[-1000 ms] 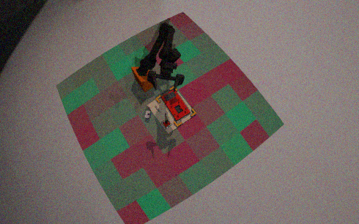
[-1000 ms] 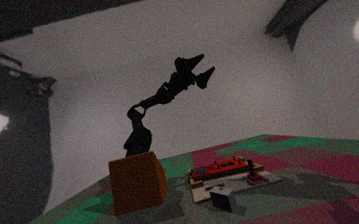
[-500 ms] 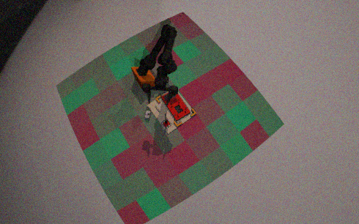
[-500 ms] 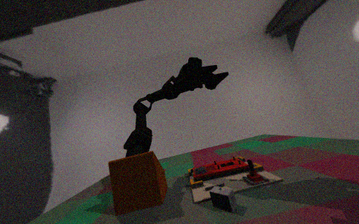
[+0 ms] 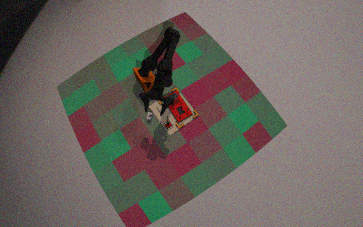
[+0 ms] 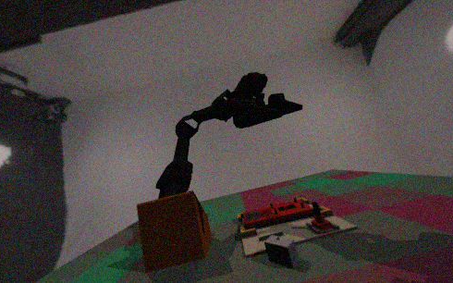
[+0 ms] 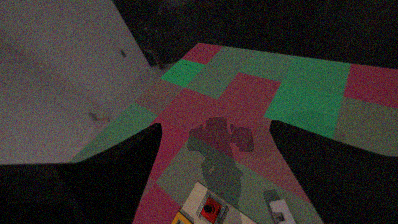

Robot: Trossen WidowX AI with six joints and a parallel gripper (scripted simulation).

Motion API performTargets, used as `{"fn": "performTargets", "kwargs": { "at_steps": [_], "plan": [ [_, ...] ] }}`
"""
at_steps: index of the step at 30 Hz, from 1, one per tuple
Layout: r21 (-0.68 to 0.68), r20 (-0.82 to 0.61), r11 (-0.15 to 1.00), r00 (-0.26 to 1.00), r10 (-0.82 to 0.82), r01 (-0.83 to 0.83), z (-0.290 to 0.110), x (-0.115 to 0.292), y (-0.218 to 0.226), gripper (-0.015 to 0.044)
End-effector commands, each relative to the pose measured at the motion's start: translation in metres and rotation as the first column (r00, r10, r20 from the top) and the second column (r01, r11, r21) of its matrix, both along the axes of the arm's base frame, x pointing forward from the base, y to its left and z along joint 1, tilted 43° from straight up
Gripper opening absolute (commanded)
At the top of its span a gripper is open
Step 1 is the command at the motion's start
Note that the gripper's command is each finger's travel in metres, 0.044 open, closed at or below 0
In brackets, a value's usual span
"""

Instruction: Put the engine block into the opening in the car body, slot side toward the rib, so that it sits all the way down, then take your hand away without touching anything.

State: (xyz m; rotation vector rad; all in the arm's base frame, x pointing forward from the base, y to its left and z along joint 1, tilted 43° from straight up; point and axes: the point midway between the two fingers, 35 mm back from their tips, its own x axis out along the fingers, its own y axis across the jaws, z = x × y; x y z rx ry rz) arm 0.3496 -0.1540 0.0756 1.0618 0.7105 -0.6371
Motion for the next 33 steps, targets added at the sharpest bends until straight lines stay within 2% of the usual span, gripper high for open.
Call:
{"fn": "performTargets", "kwargs": {
  "at_steps": [1,10,19,33],
  "plan": [
    [0.092,-0.061,0.995,0.998,-0.026,0.031,-0.017,-0.004,0.005,0.0440],
    [0.282,-0.219,0.949,0.973,-0.078,0.140,-0.054,-0.017,0.017,0.0440],
    [0.433,-0.394,0.848,0.910,-0.125,0.304,-0.083,-0.033,0.031,0.0440],
    [0.522,-0.671,0.607,0.728,-0.141,0.599,-0.117,-0.059,0.055,0.0440]
  ]
}}
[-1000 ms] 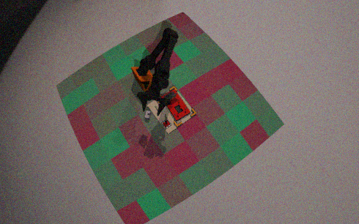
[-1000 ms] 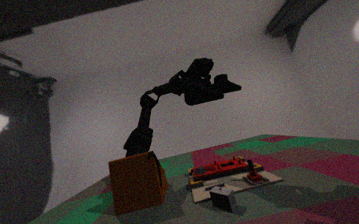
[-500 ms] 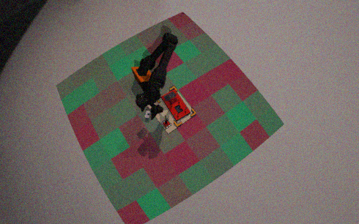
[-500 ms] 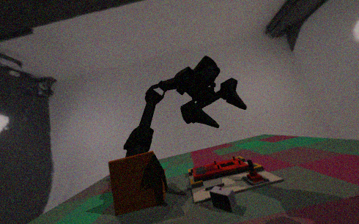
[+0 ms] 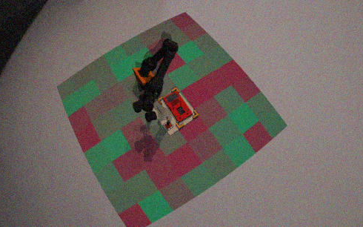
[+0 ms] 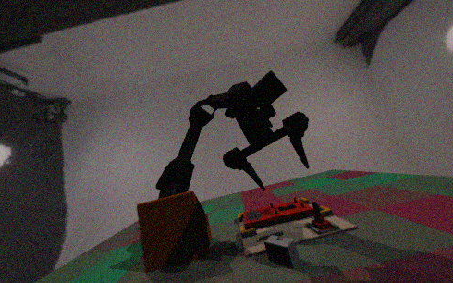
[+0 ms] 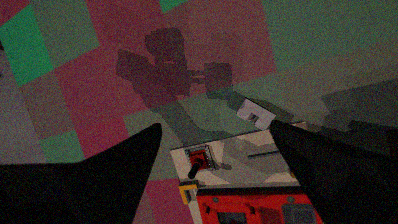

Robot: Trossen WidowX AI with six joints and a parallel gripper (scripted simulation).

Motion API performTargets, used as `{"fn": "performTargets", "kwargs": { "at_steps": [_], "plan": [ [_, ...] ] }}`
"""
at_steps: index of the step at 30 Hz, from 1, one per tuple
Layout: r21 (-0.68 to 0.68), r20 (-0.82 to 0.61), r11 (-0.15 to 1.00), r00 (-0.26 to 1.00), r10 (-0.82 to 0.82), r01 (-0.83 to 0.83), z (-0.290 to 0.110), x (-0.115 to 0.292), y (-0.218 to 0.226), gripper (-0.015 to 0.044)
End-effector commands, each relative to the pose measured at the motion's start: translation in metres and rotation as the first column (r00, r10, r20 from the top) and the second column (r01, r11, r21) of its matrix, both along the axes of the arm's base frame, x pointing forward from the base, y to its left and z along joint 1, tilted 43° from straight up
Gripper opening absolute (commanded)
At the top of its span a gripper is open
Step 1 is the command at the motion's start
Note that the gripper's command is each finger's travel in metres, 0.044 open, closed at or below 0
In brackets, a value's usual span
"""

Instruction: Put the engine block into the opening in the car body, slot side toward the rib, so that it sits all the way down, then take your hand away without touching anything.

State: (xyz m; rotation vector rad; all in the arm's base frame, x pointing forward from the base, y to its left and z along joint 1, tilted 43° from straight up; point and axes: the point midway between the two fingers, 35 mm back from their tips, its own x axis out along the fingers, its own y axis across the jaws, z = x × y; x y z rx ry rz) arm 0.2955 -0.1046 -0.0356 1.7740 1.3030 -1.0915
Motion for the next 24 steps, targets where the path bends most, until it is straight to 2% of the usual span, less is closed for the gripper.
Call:
{"fn": "performTargets", "kwargs": {
  "at_steps": [1,16,22,24],
  "plan": [
    [0.076,-0.084,0.995,0.995,-0.057,0.063,-0.008,-0.007,0.007,0.0440],
    [0.259,-0.430,0.905,0.879,-0.205,0.338,-0.026,-0.033,0.031,0.0440],
    [0.263,-0.444,0.899,0.871,-0.209,0.350,-0.029,-0.034,0.034,0.0440],
    [0.264,-0.444,0.899,0.871,-0.209,0.350,-0.044,-0.035,0.048,0.0440]
  ]
}}
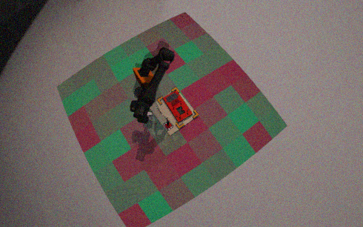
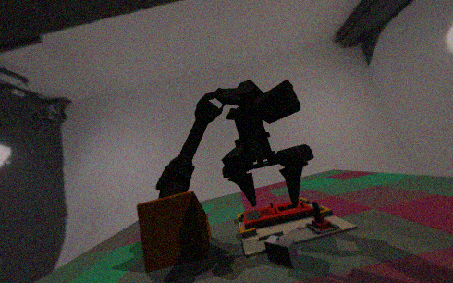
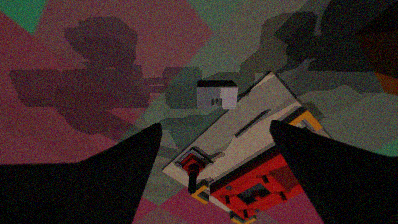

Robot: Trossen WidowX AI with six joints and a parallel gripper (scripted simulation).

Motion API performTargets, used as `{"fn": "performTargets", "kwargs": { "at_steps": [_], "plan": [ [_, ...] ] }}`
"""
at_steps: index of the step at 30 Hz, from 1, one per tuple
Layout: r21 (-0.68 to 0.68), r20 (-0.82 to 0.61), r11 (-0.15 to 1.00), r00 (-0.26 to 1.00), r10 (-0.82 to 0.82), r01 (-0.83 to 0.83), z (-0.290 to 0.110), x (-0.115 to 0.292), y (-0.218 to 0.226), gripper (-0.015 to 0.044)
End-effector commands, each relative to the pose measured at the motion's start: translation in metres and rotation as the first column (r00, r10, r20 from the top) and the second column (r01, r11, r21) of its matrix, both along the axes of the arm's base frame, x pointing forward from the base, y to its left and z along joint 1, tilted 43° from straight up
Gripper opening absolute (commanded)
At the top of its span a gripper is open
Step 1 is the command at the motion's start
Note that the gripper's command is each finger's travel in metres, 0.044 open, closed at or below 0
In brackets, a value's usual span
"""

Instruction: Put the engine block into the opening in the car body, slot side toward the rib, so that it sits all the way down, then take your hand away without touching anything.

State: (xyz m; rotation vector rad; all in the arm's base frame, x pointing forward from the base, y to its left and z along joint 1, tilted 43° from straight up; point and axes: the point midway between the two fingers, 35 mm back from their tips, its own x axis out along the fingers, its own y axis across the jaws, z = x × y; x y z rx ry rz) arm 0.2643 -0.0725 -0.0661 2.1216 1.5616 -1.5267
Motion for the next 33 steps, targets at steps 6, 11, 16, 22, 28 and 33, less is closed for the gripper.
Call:
{"fn": "performTargets", "kwargs": {
  "at_steps": [6,11,16,22,28,33],
  "plan": [
    [0.015,-0.018,1.000,1.000,0.002,-0.001,-0.023,-0.005,0.024,0.0440],
    [0.016,-0.018,1.000,1.000,0.002,-0.001,-0.032,-0.008,0.034,0.0440],
    [0.016,-0.018,1.000,1.000,0.002,-0.001,-0.036,-0.008,0.037,0.0440],
    [0.016,-0.018,1.000,1.000,0.001,-0.001,-0.043,-0.008,0.044,0.0440],
    [0.016,-0.018,1.000,1.000,0.001,-0.001,-0.050,-0.008,0.050,0.0440],
    [0.017,-0.018,1.000,1.000,0.002,-0.001,-0.056,-0.009,0.056,0.0440]
  ]
}}
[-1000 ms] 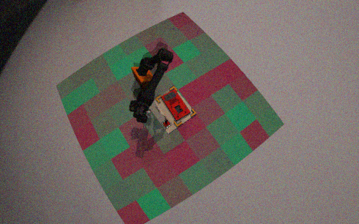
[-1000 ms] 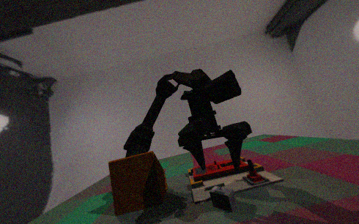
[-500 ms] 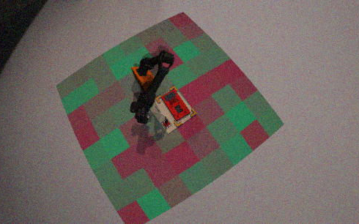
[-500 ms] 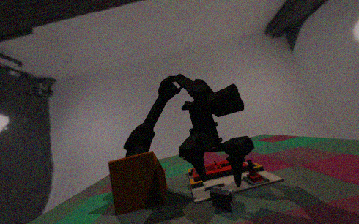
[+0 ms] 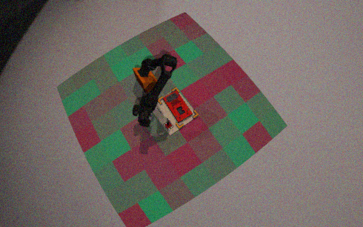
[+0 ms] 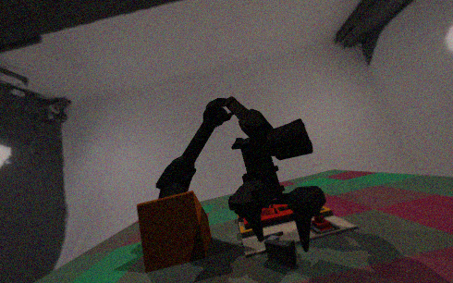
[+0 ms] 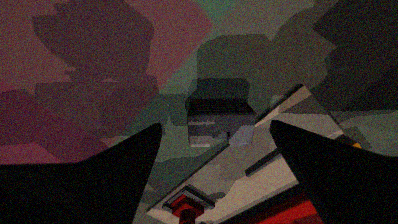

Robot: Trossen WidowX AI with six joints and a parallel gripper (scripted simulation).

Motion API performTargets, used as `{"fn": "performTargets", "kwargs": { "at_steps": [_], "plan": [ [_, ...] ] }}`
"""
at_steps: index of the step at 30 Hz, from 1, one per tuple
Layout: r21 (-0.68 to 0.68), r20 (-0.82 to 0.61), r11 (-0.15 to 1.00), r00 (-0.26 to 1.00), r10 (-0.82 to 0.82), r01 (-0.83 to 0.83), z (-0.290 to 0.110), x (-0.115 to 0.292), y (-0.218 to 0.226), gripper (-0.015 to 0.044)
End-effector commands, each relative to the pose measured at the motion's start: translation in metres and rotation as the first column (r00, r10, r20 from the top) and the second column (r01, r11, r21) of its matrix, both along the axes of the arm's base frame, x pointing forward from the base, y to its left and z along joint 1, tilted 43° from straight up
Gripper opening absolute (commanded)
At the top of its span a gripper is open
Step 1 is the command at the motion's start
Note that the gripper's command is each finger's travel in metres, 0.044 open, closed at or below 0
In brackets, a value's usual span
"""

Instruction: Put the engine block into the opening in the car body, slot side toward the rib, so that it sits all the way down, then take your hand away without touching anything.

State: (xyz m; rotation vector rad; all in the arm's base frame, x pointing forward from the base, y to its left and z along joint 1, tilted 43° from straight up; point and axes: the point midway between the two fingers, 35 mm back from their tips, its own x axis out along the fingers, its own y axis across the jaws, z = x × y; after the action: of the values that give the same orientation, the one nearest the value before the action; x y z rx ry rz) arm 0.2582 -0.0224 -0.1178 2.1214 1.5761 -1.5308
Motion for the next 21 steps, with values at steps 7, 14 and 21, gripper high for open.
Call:
{"fn": "performTargets", "kwargs": {
  "at_steps": [7,14,21],
  "plan": [
    [0.008,-0.011,1.000,1.000,0.000,0.000,-0.0093,-0.0035,0.0109,0.0414],
    [0.008,-0.011,1.000,1.000,0.000,0.000,-0.0093,-0.0035,0.0109,0.0230],
    [0.008,-0.011,1.000,1.000,0.000,0.000,-0.0093,-0.0035,0.0109,0.0183]
  ]
}}
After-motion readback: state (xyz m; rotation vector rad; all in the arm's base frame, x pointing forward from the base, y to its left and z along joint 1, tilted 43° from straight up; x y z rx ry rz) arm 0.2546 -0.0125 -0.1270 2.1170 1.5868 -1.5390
